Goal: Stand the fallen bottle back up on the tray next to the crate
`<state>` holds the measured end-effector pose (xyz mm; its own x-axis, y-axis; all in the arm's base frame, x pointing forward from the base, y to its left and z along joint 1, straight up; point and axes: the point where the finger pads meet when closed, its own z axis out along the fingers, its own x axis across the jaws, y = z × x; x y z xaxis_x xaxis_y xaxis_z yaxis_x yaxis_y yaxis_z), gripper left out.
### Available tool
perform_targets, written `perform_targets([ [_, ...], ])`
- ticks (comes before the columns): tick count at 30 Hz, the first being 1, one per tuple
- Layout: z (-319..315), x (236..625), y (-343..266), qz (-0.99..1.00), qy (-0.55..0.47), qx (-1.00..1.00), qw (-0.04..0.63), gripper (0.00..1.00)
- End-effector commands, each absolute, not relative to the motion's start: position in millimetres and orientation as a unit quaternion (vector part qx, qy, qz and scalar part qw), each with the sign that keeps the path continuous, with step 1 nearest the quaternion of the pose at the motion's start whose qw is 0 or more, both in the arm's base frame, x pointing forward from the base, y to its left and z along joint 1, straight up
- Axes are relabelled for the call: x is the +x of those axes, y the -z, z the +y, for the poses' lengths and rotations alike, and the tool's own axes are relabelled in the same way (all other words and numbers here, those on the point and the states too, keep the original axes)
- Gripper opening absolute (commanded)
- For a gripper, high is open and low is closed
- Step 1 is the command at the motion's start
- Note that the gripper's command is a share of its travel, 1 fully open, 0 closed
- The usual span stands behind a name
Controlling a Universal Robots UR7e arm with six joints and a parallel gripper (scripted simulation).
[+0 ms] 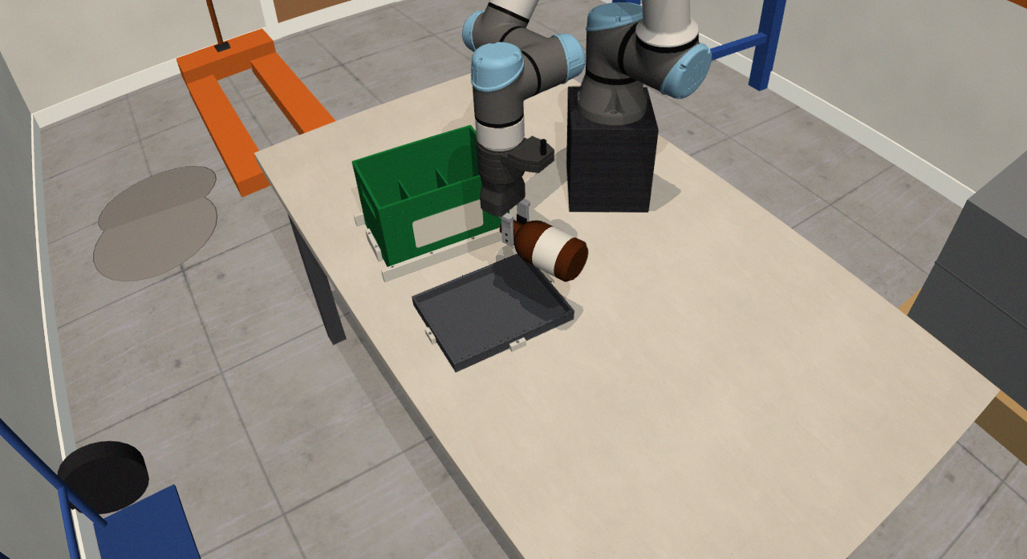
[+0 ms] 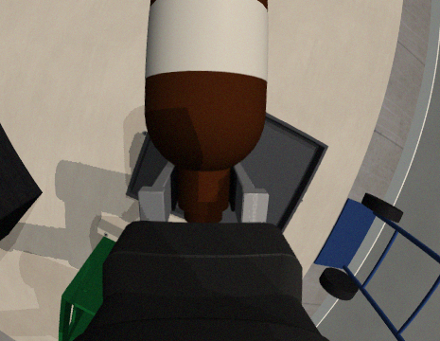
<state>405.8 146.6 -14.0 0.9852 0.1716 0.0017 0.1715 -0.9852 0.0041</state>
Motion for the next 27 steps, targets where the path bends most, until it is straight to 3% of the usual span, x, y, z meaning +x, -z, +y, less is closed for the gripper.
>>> perform_targets([
  [1, 146.6, 406.3, 13.6, 0.086, -0.002, 0.996, 0.002, 0.0],
  [27, 146.7, 406.3, 13.6, 0.102, -0.002, 0.995, 0.002, 0.0],
])
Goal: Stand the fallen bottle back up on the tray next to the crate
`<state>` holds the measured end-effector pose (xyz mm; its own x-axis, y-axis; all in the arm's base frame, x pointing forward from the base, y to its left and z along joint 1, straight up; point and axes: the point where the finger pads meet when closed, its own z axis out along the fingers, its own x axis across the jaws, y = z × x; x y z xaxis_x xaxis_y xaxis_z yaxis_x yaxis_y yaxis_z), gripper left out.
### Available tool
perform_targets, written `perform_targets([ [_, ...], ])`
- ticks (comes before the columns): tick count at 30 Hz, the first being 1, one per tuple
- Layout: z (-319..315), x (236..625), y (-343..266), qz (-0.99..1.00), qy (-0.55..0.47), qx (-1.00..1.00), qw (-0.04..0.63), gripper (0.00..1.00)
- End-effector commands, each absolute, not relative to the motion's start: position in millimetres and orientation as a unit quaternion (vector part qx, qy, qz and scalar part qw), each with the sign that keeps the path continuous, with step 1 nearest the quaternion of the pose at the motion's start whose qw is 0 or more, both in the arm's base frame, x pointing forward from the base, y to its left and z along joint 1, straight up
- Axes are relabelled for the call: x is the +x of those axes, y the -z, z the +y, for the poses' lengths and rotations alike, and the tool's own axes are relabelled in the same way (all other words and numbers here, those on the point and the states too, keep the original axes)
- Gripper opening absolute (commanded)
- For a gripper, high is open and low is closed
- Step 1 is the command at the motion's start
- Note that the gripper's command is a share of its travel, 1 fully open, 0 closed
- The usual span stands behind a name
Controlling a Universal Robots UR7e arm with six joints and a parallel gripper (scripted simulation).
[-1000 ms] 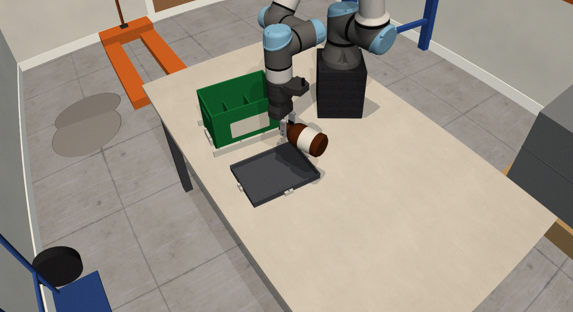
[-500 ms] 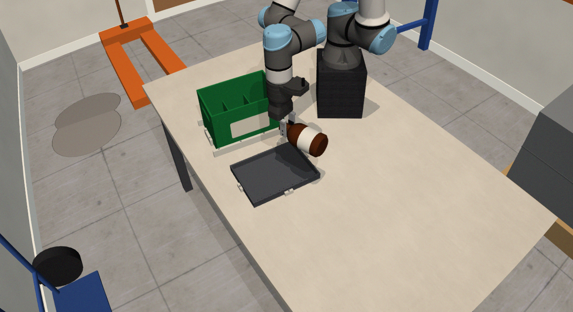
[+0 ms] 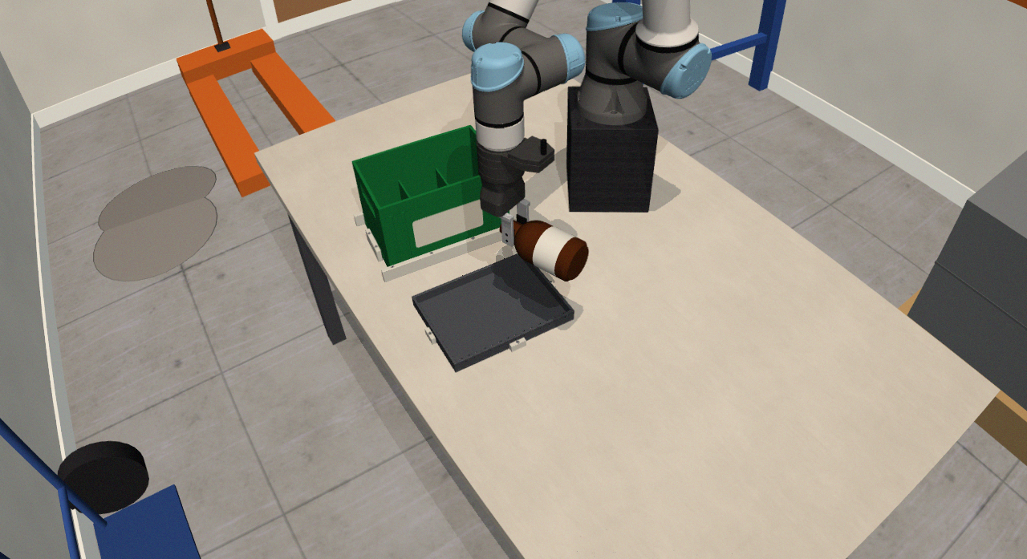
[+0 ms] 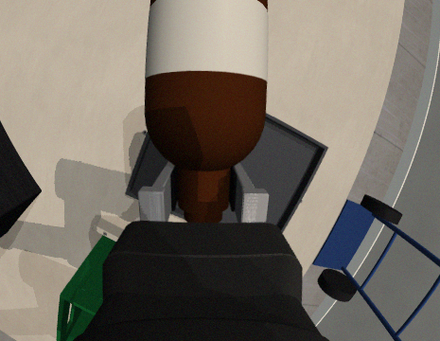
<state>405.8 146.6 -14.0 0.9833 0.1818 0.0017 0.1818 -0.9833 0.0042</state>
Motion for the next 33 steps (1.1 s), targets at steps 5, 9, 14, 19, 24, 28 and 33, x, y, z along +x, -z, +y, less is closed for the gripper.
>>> perform_targets([
  [5, 146.8, 406.2, 13.6, 0.127, -0.002, 0.992, 0.002, 0.0],
  [9, 146.8, 406.2, 13.6, 0.151, -0.002, 0.989, 0.002, 0.0],
  [14, 146.8, 406.2, 13.6, 0.188, -0.002, 0.982, 0.002, 0.0],
  [19, 146.7, 406.3, 13.6, 0.211, -0.002, 0.978, 0.002, 0.0],
  [24, 146.6, 406.3, 13.6, 0.215, -0.002, 0.977, 0.002, 0.0],
  [28, 146.6, 406.3, 13.6, 0.215, -0.002, 0.977, 0.002, 0.0],
  [33, 146.6, 406.3, 13.6, 0.215, -0.002, 0.977, 0.002, 0.0],
])
